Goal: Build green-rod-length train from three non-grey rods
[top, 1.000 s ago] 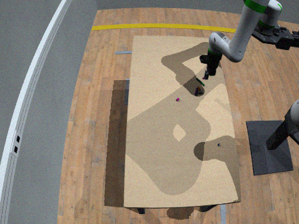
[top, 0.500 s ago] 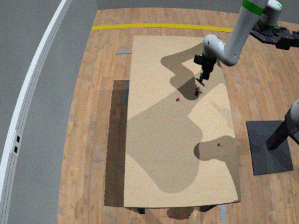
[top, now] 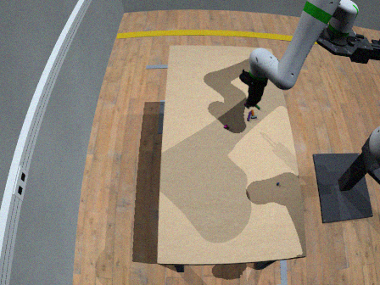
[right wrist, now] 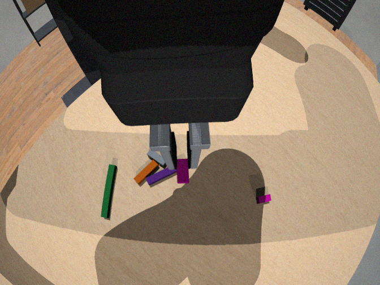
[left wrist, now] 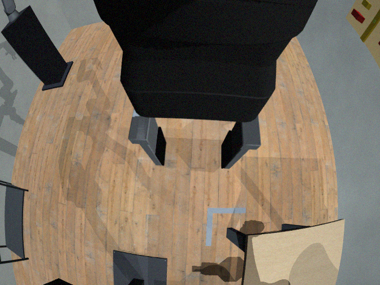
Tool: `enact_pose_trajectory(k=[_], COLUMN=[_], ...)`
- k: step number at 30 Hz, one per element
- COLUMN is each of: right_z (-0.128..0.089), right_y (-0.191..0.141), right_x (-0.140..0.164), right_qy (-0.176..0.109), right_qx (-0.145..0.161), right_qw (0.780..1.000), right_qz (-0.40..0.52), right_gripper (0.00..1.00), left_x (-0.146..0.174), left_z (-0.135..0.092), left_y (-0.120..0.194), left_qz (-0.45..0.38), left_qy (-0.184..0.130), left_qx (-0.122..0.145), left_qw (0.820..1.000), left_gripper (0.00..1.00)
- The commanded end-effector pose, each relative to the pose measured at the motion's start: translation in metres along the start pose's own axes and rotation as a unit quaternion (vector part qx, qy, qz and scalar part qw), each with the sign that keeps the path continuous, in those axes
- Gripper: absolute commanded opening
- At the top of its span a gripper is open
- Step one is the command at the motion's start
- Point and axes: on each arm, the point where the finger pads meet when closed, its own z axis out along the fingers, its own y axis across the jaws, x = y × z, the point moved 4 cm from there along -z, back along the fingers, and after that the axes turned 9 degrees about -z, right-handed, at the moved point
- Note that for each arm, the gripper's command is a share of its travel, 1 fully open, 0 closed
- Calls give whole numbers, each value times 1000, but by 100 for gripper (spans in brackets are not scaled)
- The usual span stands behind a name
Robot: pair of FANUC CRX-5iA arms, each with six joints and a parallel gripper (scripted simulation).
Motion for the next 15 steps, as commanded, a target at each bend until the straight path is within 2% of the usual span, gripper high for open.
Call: enact_pose_trajectory(k=[1,15], right_z=[0,0], right_y=[-17,-55], right_x=[6,23], right_qy=[10,11], right_qx=[-7,-5], right_qw=[997,962], right_qz=[83,274], right_gripper=[24,24], left_x=[0,0], left_z=[-1,-1], left_y=[0,0], left_qz=[0,0], left_qy=[-1,-1], left_qx=[0,0], left_qw=[1000,1000], left_gripper=[100,100])
